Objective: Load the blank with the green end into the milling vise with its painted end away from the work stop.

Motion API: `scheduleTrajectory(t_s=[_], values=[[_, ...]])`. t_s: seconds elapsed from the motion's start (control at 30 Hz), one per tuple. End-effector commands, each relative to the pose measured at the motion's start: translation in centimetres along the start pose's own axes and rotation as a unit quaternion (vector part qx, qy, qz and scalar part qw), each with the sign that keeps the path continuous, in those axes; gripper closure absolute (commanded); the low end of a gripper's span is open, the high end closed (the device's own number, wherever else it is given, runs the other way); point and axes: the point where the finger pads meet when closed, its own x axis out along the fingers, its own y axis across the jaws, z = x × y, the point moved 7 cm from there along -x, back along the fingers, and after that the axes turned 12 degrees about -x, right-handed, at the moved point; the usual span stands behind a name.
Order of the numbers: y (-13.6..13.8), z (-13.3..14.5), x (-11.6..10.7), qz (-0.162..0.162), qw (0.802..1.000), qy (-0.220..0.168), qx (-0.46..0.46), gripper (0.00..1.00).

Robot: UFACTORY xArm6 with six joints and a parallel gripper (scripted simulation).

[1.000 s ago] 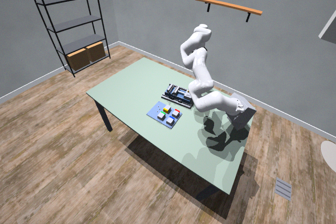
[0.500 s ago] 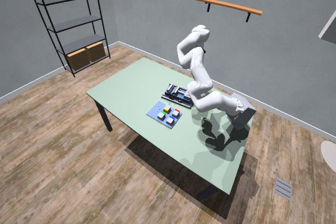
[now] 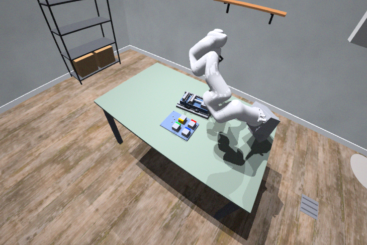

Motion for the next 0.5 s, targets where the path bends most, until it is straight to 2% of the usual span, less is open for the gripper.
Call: scheduleTrajectory(t_s=[0.0, 0.23, 0.47], values=[[0.3, -2.4, 0.0, 0.001, 1.000, -0.005, 0.000, 0.00], [0.3, -2.4, 0.0, 0.001, 1.000, -0.005, 0.000, 0.00], [0.8, -5.7, 0.2, 0.001, 1.000, -0.005, 0.000, 0.00]])
